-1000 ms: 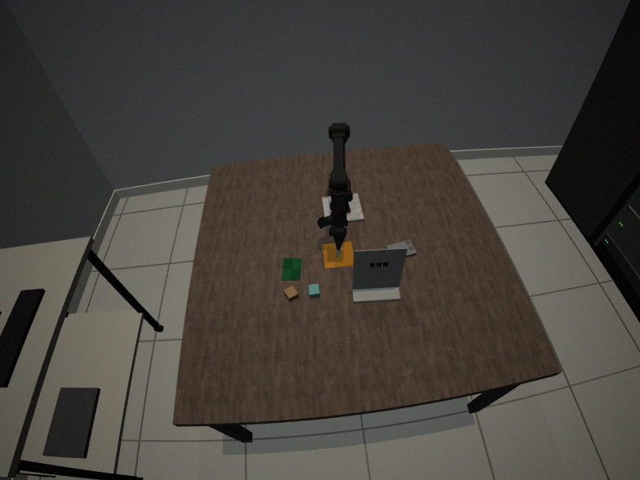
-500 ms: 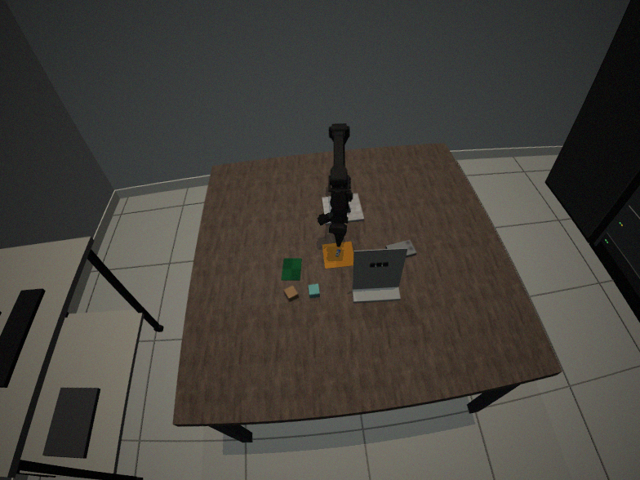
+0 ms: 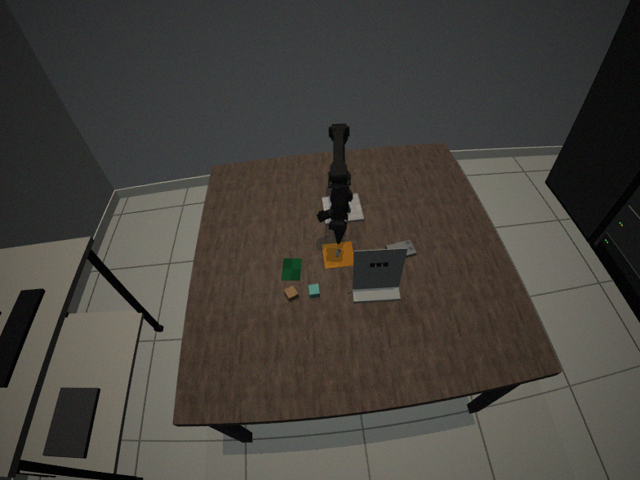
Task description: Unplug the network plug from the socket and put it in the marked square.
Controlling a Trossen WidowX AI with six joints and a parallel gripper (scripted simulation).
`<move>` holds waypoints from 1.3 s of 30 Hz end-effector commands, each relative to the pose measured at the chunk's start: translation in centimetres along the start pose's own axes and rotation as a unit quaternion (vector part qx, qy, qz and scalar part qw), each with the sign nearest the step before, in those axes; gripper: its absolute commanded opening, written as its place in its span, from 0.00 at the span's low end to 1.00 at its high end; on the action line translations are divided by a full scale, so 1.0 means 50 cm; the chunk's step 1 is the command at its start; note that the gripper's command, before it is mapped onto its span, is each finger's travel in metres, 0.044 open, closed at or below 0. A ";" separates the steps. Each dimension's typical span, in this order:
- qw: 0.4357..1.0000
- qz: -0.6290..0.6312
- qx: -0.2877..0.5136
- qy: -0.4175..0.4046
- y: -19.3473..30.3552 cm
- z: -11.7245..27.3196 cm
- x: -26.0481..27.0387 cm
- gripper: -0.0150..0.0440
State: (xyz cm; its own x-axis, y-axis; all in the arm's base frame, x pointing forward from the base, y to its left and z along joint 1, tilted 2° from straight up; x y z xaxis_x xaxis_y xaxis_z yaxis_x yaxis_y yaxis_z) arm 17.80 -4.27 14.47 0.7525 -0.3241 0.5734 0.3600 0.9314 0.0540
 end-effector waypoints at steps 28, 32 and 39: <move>1.000 -0.002 -0.002 -0.003 0.006 0.072 0.044 0.52; 1.000 -0.002 -0.002 -0.002 0.006 0.081 0.048 0.52; 1.000 -0.002 -0.002 -0.002 0.007 0.098 0.056 0.52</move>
State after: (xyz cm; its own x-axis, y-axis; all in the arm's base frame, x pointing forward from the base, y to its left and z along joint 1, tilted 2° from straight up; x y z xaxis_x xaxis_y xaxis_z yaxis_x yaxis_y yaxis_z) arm 17.41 -4.01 19.60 0.7528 -0.3239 0.5730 0.3594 0.9316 0.0543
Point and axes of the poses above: the point midway between the two fingers, 35 mm back from their tips, its own z axis back along the fingers, its own x axis across the jaws, y = z × x, the point moved 7 cm from there along z, back along the fingers, and after that the axes turned 8 degrees about -z, right-handed, at the moved point
